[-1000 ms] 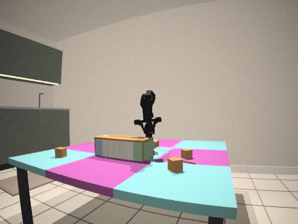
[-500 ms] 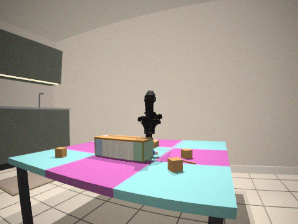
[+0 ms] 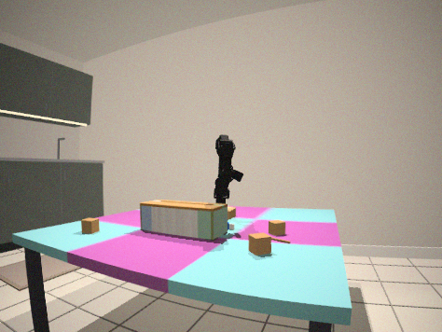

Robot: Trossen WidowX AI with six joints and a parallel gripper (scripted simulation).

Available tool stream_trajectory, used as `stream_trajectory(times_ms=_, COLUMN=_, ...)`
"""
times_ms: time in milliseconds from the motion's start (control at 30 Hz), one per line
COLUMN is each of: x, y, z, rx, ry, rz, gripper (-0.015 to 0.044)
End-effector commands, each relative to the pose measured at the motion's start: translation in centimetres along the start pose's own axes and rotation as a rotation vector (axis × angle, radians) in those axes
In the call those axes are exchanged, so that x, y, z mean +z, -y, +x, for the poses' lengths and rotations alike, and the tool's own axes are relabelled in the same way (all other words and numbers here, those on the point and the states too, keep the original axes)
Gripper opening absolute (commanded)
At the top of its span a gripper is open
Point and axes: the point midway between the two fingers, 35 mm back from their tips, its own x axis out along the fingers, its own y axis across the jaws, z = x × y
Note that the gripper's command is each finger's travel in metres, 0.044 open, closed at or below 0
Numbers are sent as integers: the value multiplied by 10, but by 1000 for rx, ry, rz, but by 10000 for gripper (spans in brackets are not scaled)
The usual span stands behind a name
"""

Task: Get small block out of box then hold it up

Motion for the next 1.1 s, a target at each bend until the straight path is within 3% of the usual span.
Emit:
stream_trajectory(times_ms=0, x=4, y=-3, z=-3, rx=-2, ry=-118, rz=-908, gripper=285)
stream_trajectory(times_ms=733, x=5, y=-3, z=0, rx=1, ry=-124, rz=-981, gripper=285)
stream_trajectory(times_ms=933, x=12, y=-24, z=79, rx=1, ry=-124, rz=-981, gripper=285)
stream_trajectory(times_ms=1067, x=12, y=-28, z=88, rx=1, ry=-124, rz=-981, gripper=285)
